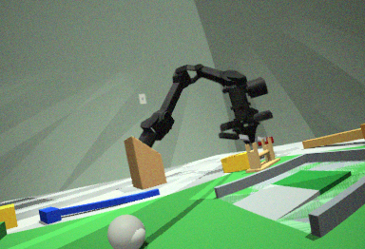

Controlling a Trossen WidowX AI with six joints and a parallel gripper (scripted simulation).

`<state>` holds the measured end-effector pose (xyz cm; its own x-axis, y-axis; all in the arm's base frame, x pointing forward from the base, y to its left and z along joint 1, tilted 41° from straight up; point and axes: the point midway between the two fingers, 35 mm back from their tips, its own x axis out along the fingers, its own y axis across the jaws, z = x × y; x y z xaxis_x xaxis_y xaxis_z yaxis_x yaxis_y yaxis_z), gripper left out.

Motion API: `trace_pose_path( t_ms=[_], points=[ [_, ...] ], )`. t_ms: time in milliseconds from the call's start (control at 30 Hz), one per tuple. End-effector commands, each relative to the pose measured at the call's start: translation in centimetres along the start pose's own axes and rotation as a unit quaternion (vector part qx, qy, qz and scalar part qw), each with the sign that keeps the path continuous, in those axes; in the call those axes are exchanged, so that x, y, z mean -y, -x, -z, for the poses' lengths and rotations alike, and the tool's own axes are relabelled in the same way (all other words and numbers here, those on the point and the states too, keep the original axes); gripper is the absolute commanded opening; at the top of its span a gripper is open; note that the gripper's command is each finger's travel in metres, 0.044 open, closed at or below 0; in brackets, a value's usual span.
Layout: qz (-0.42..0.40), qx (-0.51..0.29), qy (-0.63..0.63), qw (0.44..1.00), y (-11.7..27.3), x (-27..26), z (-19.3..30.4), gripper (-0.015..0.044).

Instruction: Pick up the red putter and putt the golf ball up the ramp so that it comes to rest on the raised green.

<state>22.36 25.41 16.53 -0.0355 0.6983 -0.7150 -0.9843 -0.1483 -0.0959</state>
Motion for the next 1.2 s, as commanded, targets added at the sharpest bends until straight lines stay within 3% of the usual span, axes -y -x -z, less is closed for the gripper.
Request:
trace_pose_path(
  t_ms=[0,133,333,767,1167],
  points=[
    [0.006,0.006,0.006,1.000,3.2,-0.1,-0.5,0.0000],
    [0.007,0.007,0.005,1.000,5.4,-0.4,-0.7,0.0000],
    [0.024,-0.009,-0.006,1.000,5.0,0.7,0.3,0.0000],
    [0.126,-0.106,-0.061,0.984,7.5,8.9,7.3,0.0000],
    [0.151,-0.216,-0.127,0.956,8.3,13.5,15.4,0.0000]
  ],
)
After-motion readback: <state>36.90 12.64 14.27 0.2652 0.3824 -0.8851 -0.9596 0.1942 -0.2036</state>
